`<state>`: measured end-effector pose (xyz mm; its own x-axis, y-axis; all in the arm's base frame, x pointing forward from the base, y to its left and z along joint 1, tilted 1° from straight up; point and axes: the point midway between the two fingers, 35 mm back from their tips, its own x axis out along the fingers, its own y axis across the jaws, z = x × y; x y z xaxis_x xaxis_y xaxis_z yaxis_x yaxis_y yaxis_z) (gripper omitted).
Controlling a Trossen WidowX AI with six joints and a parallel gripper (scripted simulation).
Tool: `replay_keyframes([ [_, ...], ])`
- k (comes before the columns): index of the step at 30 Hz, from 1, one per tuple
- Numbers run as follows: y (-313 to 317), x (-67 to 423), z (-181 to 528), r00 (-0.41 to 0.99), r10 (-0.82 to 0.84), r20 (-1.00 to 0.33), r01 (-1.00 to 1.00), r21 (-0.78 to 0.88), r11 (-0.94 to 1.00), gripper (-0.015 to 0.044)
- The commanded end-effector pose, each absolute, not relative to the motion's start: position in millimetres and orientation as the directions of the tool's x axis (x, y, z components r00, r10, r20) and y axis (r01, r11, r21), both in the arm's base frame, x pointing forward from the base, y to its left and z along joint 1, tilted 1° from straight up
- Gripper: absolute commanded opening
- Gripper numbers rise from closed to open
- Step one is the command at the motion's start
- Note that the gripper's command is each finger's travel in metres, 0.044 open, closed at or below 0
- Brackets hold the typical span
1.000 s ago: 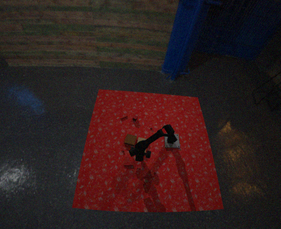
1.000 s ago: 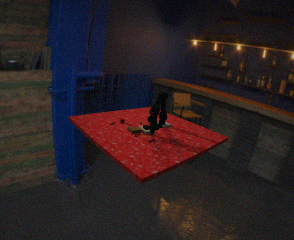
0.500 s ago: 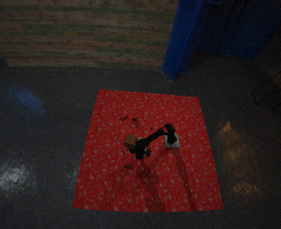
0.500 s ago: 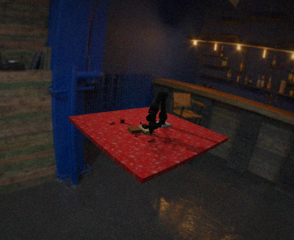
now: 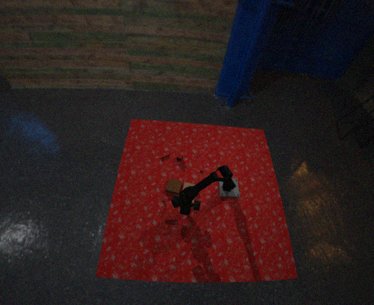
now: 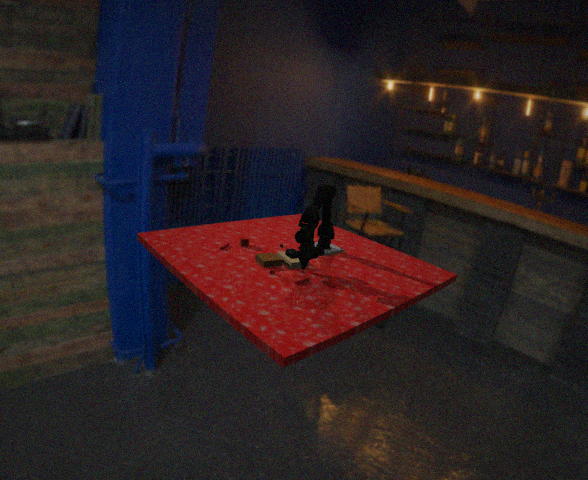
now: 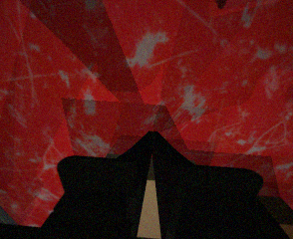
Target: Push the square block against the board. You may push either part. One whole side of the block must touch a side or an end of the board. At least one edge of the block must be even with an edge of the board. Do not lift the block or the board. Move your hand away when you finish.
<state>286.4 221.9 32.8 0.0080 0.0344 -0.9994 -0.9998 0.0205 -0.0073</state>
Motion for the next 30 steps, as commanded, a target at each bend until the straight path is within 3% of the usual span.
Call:
replay_keyframes([
  [1, 228, 287, 32, 0.007, 0.030, -1.000, -1.000, -0.006, 0.024, 0.0000],
  [16, 252, 286, 33, 0.006, 0.032, -0.999, -1.000, -0.006, 0.024, 0.0000],
  [21, 247, 286, 85, 0.007, 0.032, -0.999, -1.000, -0.006, 0.024, 0.0000],
  [30, 239, 285, 87, 0.013, 0.039, -0.999, -0.994, -0.008, 0.110, 0.0000],
])
